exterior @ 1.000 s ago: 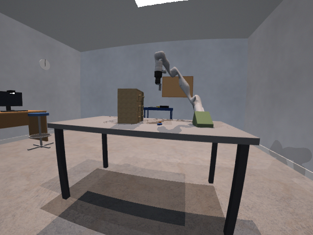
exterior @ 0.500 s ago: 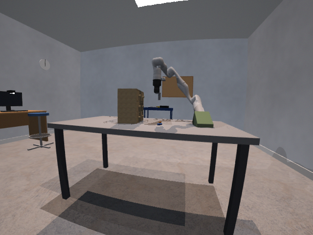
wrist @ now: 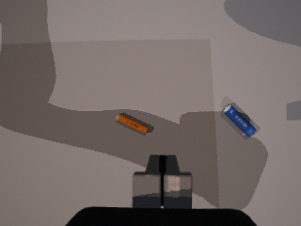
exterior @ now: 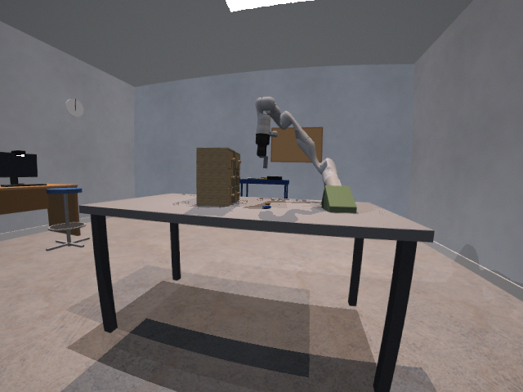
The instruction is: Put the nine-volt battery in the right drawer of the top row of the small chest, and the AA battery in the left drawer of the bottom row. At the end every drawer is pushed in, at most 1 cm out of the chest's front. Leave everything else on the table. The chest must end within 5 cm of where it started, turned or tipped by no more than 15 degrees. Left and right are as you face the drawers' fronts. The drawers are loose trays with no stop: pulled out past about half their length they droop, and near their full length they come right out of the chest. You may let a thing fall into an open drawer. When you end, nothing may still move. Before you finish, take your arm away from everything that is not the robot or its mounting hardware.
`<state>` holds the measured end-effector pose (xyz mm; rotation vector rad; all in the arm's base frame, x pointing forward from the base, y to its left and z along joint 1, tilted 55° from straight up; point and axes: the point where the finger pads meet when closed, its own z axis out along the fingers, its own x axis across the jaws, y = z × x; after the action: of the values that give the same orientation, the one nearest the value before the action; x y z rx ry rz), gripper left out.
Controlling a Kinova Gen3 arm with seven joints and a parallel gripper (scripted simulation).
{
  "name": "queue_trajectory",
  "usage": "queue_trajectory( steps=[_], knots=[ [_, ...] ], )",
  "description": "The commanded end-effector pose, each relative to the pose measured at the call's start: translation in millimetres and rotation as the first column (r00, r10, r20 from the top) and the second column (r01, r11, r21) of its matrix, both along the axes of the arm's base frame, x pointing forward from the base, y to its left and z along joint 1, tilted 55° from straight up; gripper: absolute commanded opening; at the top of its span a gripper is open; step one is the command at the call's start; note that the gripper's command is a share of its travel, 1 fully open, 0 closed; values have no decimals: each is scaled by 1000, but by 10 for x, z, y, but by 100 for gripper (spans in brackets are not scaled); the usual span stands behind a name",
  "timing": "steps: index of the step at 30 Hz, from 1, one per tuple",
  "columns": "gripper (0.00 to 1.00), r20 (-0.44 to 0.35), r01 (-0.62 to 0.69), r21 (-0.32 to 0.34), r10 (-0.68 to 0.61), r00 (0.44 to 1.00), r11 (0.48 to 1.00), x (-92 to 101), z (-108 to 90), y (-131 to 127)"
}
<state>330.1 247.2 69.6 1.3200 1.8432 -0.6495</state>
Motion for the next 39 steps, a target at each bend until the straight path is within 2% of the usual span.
queue_trajectory(
  steps=[1, 15, 27, 29, 39],
  knots=[
    [0, 13, -26, 3, 26, 1000, 1000, -2, 5, -10],
    [0, 155, -230, 29, 223, 962, 973, 188, -112, -122],
    [0, 322, -461, 20, 431, 843, 887, 413, -251, -256],
    [0, 322, -461, 20, 431, 843, 887, 413, -251, -256],
    [0, 423, -601, -6, 546, 723, 799, 554, -346, -342]
  ],
)
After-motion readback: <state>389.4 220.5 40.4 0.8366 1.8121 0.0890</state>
